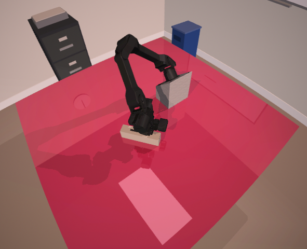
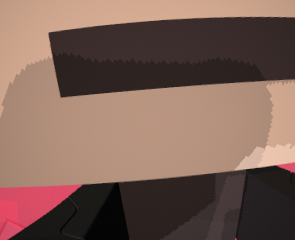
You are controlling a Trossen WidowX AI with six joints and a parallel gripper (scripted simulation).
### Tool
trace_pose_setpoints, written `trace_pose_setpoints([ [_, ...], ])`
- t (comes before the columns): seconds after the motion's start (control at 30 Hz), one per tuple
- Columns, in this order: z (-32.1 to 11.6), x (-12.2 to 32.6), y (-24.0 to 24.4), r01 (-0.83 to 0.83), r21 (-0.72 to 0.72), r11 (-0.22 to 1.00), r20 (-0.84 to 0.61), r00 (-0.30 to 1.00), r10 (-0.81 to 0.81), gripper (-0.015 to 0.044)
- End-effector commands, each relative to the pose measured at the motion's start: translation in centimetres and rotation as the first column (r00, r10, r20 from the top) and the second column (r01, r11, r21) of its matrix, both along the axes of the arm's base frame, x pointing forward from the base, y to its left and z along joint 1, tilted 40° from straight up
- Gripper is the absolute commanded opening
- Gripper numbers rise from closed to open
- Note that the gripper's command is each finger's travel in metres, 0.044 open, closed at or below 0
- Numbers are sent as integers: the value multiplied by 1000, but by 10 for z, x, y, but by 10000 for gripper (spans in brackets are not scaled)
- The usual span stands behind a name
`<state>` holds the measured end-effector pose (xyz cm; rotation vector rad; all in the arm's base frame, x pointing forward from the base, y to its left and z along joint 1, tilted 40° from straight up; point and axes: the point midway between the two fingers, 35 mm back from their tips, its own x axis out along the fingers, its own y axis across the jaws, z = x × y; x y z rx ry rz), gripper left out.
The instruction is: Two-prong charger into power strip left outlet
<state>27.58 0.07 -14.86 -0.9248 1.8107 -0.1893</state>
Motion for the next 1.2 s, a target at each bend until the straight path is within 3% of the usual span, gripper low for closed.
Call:
trace_pose_setpoints([
  [0.0,-2,7,3,-2,15,1000,26,1000,1,0],
  [0.33,0,0,0,0,0,1000,0,1000,0,0],
  [0.9,0,0,0,0,0,1000,0,1000,0,440],
  [1.17,1,-2,-1,0,2,1000,4,1000,0,440],
])
